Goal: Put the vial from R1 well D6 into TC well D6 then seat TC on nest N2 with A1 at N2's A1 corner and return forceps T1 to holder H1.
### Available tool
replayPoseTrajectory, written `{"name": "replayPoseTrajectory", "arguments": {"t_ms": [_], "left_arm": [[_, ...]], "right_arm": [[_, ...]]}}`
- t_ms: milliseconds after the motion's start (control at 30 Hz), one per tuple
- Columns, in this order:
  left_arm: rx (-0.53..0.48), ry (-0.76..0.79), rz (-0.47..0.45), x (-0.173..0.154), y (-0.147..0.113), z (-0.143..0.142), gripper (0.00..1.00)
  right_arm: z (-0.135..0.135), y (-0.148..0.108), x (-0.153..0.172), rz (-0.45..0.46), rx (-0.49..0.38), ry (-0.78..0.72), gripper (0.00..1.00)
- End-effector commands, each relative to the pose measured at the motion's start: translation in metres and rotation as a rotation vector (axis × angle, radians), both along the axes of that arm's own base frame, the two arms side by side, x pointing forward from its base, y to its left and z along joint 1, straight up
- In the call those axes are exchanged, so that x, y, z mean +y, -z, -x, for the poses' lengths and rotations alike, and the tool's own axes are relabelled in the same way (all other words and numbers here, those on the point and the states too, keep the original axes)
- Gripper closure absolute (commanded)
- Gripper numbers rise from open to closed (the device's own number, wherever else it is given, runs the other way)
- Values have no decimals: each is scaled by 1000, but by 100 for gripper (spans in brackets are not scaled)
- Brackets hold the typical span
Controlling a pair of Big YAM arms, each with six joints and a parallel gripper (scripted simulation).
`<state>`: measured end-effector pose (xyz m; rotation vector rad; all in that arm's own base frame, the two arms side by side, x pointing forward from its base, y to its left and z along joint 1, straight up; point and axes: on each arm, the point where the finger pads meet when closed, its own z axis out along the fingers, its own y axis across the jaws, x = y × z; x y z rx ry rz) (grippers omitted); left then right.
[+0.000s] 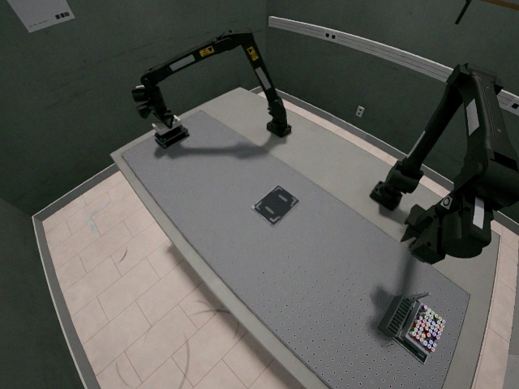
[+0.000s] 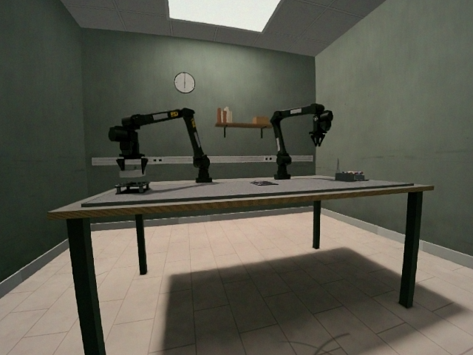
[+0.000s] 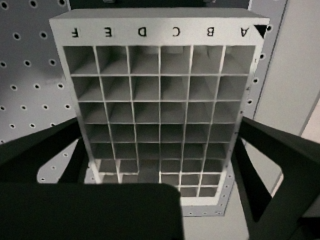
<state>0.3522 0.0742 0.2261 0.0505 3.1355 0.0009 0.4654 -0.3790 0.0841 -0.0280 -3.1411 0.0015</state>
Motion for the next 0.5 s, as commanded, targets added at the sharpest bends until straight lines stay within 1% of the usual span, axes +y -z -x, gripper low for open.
{"name": "replayPoseTrajectory", "arguments": {"t_ms": [0,133,167,200,467], "left_arm": [[-30,-17,-7,2,-12,-8,76],[-30,-17,-7,2,-12,-8,76],[-30,-17,-7,2,-12,-8,76],[-30,-17,-7,2,-12,-8,76],[-30,-17,-7,2,-12,-8,76]], "right_arm": [[-9,-15,-6,23,-30,1,100],[-9,-15,-6,23,-30,1,100],[-4,-3,0,8,-13,3,100],[-4,-1,1,7,-11,3,100],[-3,3,1,3,-7,3,100]]}}
